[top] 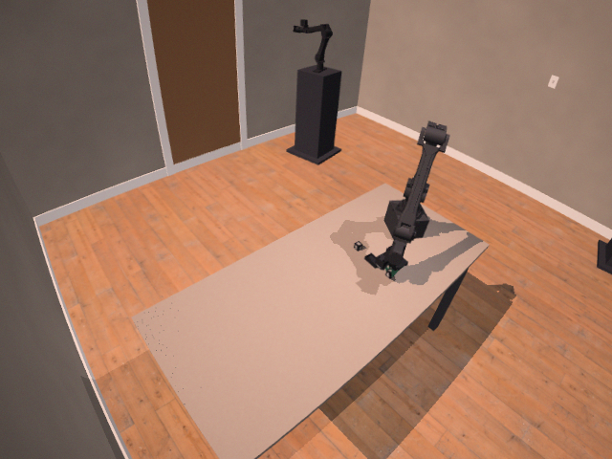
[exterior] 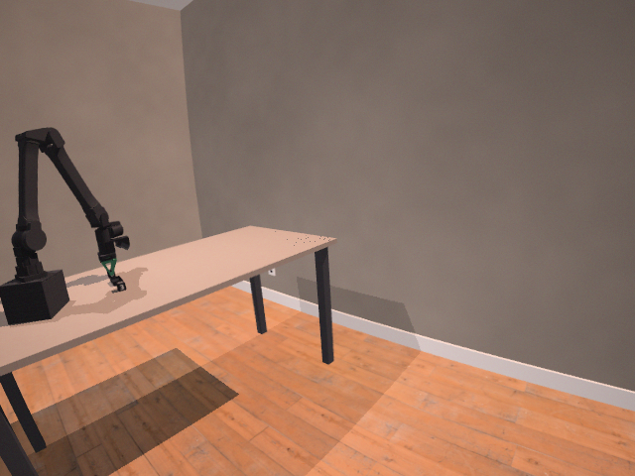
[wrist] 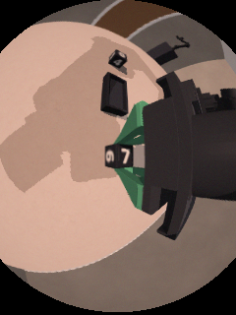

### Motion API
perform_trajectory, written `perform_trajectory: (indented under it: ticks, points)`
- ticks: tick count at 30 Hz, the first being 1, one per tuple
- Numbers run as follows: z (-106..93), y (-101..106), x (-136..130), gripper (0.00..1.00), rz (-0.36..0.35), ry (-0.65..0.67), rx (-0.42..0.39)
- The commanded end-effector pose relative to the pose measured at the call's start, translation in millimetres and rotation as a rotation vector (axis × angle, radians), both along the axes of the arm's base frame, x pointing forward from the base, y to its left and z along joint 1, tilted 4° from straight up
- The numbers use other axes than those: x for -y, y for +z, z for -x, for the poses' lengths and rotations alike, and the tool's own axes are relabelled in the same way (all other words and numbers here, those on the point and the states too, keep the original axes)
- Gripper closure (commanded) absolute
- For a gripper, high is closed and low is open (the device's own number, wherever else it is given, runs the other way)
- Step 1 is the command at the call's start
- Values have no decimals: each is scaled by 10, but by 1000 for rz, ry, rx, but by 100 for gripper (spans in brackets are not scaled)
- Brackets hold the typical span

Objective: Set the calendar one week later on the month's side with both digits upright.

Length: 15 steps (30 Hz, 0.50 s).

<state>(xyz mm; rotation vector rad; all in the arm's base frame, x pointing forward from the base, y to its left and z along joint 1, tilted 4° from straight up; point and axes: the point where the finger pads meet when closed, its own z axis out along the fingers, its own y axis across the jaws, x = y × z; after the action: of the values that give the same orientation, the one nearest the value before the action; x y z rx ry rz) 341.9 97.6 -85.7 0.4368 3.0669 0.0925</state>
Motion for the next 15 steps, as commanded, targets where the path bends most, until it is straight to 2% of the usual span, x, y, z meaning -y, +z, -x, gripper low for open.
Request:
perform_trajectory:
  ticks: [1, 15]
  points:
    - [-171, 34, -59, 75, -10, -6, 33]
    - [-177, 38, -63, 75, -11, -6, 36]
